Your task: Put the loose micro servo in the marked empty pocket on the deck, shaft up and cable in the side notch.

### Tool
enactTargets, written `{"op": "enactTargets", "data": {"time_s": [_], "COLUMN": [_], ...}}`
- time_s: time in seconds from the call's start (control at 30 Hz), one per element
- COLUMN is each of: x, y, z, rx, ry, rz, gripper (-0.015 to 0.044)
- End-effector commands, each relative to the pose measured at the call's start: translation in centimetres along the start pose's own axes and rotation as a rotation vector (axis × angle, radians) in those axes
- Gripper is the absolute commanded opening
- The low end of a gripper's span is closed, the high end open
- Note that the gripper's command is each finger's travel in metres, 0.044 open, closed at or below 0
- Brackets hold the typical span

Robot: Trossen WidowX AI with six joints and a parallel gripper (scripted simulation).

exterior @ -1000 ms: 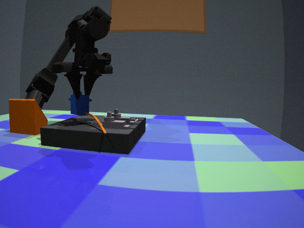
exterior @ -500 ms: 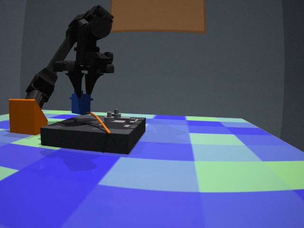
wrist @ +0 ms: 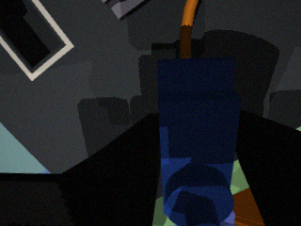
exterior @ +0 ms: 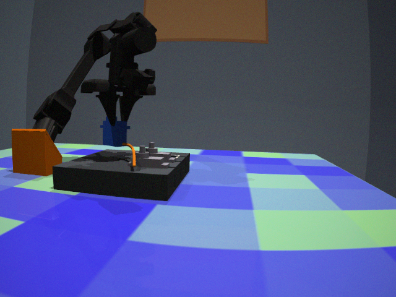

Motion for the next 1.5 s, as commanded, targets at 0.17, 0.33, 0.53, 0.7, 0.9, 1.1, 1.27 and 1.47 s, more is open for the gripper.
{"op": "enactTargets", "data": {"time_s": [0.17,0.33,0.53,0.7,0.9,1.1,1.27,1.47], "x": [1.5,2.2,2.2,2.2,2.2,2.2,2.0,0.1], "y": [4.7,6.9,7.0,7.0,7.0,7.0,7.1,7.6], "z": [-0.1,-0.1,-0.1,-0.1,-0.1,-0.1,-0.1,-0.2], "rx": [-0.006,-0.008,-0.008,-0.007,-0.007,-0.006,-0.006,-0.006], "ry": [-0.005,-0.005,-0.005,-0.005,-0.006,-0.006,-0.006,-0.007], "rz": [0.005,0.005,-0.048,-0.207,-0.414,-0.534,-0.534,-0.535], "gripper": [0.0,0.0,0.0,0.0,0.0,0.0,0.0,0.0]}}
Point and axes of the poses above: the point midway between the two fingers, 35 mm back from their tips, its own z axis out along the fingers, its own y axis across the jaws, x = y × z, the point moved 7 cm from there along -z, back along the fingers, and after that the axes turned 14 degrees about -z, right-handed, at the moved point
